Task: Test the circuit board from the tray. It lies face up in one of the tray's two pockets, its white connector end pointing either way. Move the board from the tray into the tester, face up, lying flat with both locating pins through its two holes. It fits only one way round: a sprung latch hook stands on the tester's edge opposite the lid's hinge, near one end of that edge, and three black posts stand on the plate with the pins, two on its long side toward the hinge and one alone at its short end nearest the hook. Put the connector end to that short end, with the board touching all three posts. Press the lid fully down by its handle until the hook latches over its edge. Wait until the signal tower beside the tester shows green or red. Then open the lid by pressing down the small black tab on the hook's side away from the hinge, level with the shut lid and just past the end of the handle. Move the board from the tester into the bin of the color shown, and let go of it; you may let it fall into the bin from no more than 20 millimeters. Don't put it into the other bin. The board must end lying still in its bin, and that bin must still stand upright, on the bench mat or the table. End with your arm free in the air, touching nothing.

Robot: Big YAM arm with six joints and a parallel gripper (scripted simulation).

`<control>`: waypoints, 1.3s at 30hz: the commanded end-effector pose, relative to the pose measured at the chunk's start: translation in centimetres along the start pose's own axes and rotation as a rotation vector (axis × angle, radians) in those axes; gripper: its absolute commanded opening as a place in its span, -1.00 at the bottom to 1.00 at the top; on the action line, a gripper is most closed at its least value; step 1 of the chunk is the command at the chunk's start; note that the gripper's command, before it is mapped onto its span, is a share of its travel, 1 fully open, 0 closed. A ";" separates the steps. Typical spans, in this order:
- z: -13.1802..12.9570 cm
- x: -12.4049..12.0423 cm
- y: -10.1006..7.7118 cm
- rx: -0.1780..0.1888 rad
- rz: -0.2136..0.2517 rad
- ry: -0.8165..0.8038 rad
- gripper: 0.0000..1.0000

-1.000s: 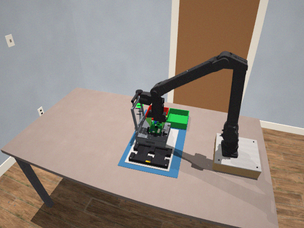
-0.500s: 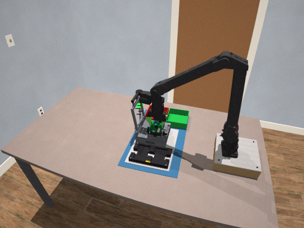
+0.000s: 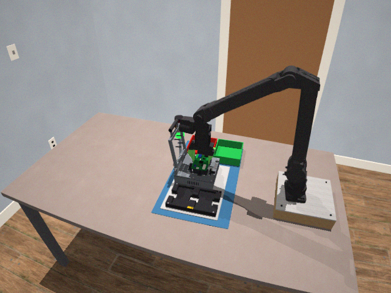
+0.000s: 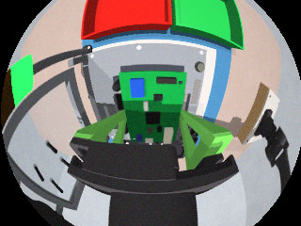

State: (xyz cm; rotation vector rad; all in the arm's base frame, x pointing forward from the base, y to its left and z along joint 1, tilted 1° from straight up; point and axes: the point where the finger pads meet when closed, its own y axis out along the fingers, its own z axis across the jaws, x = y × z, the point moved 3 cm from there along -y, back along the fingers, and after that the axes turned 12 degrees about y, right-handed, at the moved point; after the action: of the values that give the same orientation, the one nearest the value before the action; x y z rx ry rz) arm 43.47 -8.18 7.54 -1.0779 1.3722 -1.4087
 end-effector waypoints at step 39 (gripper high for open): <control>1.2 0.1 -9.5 0.027 0.002 0.006 0.45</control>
State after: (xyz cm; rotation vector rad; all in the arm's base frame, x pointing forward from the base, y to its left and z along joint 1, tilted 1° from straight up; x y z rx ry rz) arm 43.53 -8.19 15.60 -1.0723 1.3658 -1.4127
